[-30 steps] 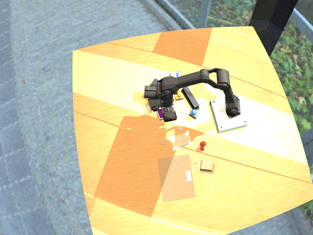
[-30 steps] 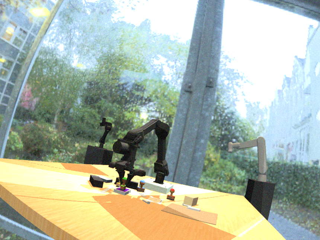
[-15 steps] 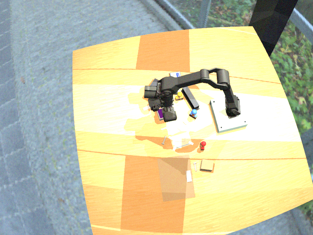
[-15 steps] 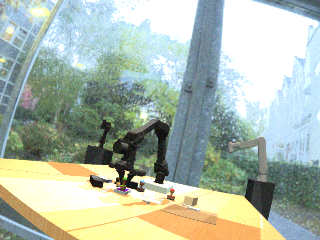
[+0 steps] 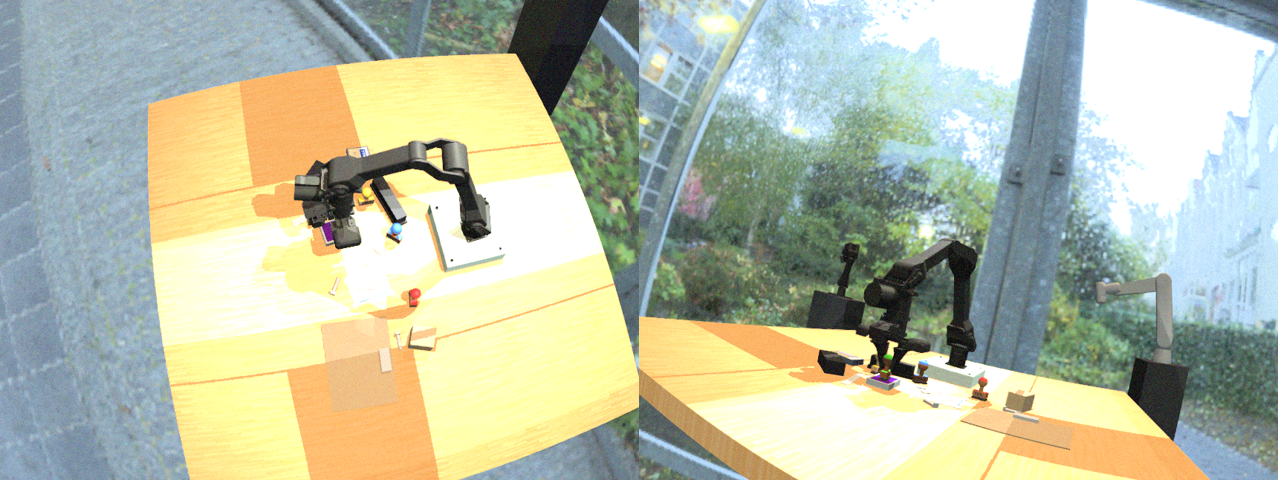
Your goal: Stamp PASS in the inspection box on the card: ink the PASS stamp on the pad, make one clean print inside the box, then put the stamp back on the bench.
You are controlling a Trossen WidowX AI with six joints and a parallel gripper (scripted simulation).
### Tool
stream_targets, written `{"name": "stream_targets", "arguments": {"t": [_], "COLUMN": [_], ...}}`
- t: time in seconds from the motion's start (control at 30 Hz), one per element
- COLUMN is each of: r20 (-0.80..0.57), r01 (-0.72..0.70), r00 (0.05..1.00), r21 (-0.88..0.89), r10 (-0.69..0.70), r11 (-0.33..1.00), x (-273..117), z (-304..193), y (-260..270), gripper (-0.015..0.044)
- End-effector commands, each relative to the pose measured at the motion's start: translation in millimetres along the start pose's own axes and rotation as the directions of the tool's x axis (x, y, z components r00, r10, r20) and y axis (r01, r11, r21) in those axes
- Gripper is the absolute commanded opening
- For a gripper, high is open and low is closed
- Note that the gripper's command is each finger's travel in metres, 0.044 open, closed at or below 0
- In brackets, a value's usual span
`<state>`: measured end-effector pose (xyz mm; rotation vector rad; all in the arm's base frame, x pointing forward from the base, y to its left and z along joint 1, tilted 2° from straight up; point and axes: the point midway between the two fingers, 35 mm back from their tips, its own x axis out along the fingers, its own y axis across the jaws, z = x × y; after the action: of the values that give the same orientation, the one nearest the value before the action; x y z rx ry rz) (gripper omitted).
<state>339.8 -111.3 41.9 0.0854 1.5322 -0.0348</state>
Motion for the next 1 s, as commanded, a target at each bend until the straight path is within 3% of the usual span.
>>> {"name": "stream_targets", "arguments": {"t": [0.0,0.97], "r20": [0.008,0.008], "r01": [-0.001,-0.001], "r00": [1.000,1.000], "r21": [0.000,0.000], "r10": [0.001,0.001], "r11": [1.000,1.000], "x": [-4.7,-21.2], "z": [1.4,2.0], "y": [0.2,0.1], "gripper": [0.0000,0.0000]}}
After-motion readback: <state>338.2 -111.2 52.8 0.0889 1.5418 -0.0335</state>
